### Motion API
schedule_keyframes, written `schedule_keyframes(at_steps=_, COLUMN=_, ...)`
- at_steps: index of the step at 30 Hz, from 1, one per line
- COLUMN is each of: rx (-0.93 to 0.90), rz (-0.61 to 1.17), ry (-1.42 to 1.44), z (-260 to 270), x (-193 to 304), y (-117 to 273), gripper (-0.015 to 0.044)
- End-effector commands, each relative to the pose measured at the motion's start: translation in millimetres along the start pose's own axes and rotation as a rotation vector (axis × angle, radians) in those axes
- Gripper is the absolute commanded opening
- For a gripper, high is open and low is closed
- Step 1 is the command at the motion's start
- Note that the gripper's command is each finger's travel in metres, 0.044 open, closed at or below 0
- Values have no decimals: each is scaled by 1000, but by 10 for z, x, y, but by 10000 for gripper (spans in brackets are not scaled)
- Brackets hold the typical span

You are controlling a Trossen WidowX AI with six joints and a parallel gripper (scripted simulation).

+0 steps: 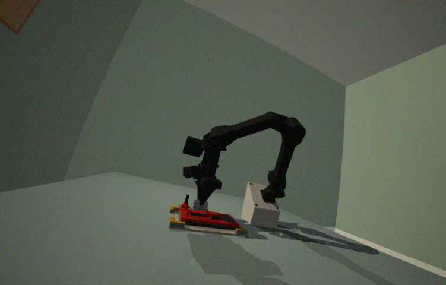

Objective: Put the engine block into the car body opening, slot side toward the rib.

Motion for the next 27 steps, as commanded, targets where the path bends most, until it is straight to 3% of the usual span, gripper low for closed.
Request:
schedule_keyframes(at_steps=1, rx=-5, rz=1, ry=-7, z=-4, x=7, y=-12, gripper=159)
schedule_keyframes(at_steps=27, rx=-5, rz=1, ry=-4, z=-4, x=8, y=-54, gripper=159)
Point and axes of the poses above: the point midway between the two fingers, 35 mm back from their tips, its own y axis back along the fingers, its own z axis across the jaws, x = y × z, the point moved 8 cm from there along y, back along the fingers, and after that the axes turned 6 degrees about -y, right-handed, at the moved point
